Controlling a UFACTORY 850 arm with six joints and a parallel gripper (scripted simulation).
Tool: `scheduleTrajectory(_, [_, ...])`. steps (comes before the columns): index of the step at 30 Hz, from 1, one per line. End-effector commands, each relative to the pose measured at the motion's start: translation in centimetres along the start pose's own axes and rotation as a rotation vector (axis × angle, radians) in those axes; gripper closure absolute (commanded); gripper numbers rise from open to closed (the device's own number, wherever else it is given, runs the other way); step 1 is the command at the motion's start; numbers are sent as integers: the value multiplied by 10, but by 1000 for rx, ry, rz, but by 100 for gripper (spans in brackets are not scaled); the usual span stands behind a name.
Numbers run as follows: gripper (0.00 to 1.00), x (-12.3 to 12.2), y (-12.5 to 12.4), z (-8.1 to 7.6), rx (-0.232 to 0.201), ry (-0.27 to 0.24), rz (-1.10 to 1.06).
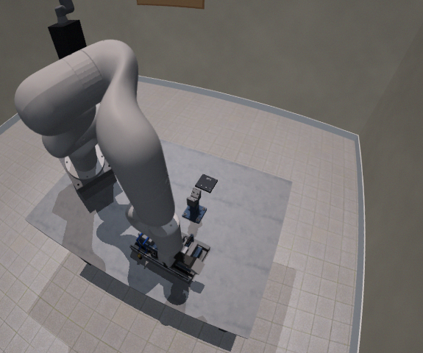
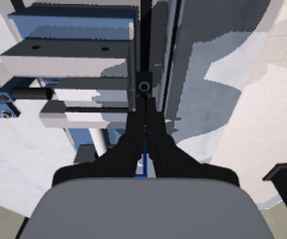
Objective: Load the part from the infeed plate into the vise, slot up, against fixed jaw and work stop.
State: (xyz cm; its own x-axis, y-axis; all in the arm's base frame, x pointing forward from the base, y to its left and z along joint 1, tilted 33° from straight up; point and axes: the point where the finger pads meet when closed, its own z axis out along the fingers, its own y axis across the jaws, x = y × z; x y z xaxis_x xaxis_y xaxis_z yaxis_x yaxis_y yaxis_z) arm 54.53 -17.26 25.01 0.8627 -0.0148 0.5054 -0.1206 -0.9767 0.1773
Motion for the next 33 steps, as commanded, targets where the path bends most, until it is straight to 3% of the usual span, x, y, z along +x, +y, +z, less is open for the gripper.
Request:
scheduleTrajectory(1, [100, 0, 0, 0, -1, 14, 0])
scheduleTrajectory(33, [100, 1, 0, 5, -1, 14, 0])
